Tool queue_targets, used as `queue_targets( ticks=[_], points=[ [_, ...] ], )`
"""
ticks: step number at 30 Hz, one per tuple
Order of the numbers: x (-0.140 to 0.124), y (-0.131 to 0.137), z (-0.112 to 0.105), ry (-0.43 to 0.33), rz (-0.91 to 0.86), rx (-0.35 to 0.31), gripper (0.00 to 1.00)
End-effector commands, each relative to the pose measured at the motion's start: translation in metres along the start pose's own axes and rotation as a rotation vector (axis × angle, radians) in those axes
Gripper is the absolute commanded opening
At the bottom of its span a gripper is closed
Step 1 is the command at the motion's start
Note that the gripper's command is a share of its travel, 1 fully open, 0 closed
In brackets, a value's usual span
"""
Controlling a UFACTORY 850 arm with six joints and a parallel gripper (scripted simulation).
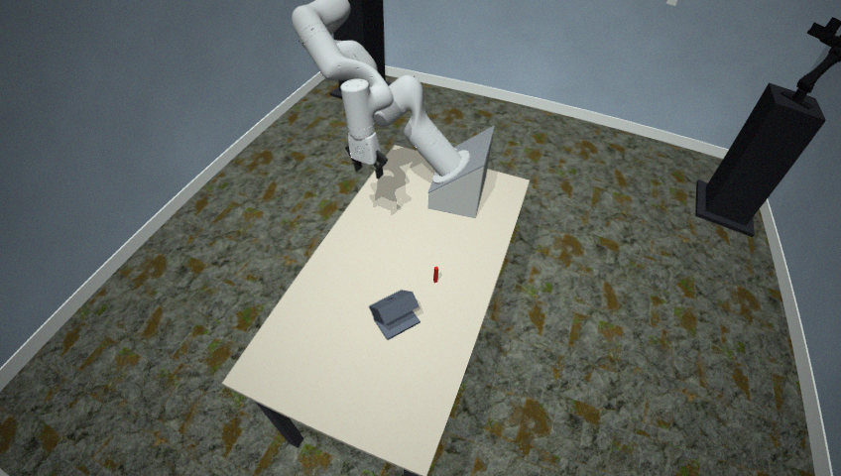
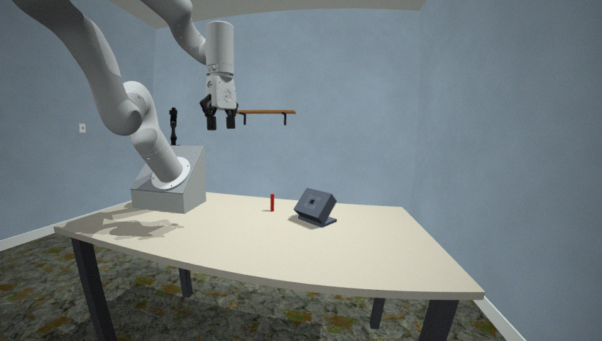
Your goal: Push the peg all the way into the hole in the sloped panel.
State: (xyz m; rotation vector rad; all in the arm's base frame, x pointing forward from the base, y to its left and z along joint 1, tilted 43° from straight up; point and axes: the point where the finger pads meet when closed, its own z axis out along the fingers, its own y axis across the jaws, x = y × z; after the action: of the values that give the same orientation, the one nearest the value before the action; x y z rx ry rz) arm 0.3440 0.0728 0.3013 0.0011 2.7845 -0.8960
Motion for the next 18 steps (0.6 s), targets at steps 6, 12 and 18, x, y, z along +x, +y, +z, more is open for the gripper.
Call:
queue_targets(
  ticks=[6,12,18],
  points=[
    [-0.035,0.052,0.03,-0.008,-0.17,0.038,1.0],
    [-0.046,0.075,0.046,-0.009,-0.242,0.051,1.0],
    [-0.058,0.112,0.074,-0.007,-0.352,0.068,1.0]
  ],
)
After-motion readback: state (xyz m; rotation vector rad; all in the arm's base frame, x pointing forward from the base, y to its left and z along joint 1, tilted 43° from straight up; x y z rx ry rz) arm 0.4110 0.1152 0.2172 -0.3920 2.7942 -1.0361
